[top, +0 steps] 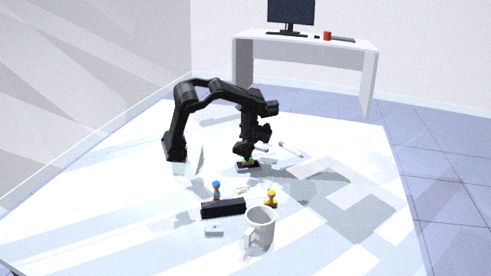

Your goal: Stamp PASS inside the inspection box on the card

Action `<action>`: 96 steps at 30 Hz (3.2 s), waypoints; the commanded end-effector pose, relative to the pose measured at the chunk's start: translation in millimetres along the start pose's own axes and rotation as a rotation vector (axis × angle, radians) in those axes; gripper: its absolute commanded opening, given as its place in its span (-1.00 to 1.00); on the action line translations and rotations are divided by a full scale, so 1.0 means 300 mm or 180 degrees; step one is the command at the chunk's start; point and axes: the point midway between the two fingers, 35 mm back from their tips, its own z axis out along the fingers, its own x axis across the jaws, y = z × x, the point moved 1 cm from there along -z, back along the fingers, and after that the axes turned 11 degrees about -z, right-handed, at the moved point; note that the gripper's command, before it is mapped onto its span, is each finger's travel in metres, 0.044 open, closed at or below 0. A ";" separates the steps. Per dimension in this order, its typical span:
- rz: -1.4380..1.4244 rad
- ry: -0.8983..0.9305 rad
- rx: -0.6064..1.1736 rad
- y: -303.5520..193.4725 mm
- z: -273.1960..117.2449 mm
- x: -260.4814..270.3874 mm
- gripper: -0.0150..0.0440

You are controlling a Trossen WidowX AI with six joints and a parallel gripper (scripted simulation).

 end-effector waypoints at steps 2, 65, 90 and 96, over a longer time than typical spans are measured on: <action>-0.0003 -0.0010 -0.0001 0.002 0.007 -0.002 -0.49; -0.0006 -0.0003 0.0001 0.002 -0.177 0.004 -0.49; -0.0204 -0.0017 0.0006 -0.017 -0.202 -0.440 -0.49; -0.0216 -0.0026 0.0011 -0.027 -0.201 -0.472 -0.49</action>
